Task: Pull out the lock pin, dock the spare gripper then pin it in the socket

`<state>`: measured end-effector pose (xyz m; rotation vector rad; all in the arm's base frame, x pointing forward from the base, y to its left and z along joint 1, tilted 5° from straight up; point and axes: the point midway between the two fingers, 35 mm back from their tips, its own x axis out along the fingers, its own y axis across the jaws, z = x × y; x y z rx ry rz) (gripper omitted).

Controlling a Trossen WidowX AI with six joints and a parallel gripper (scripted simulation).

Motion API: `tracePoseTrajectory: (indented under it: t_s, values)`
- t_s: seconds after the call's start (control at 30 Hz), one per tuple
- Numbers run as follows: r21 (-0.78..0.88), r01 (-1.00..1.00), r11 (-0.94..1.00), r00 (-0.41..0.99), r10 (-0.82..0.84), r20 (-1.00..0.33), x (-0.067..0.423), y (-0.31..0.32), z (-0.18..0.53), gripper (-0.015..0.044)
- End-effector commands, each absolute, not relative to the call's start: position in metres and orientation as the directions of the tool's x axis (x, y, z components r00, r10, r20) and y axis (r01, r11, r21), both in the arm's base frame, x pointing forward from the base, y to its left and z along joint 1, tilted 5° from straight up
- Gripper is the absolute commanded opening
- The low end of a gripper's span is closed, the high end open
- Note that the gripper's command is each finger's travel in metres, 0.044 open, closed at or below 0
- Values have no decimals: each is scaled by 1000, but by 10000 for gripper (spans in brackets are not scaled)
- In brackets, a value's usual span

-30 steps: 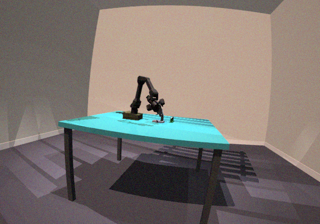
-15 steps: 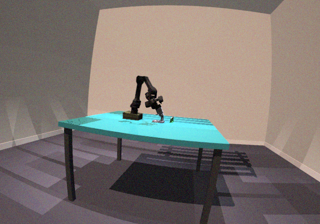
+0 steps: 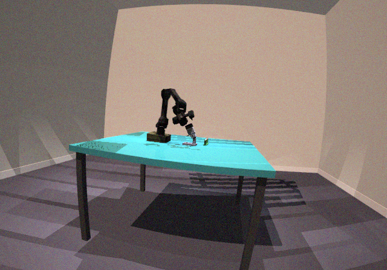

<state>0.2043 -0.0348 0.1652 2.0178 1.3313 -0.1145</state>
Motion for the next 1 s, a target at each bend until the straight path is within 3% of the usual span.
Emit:
tracePoseTrajectory:
  t_s: [0.0, 0.93, 0.97]
  values:
    - [510, 831, -222, 476, 759, -444, 204, -33, 172, 440]
    - [526, 812, -254, 533, 689, -490, 205, -28, 211, 440]
    - [525, 813, -252, 532, 689, -493, 205, -27, 211, 414]
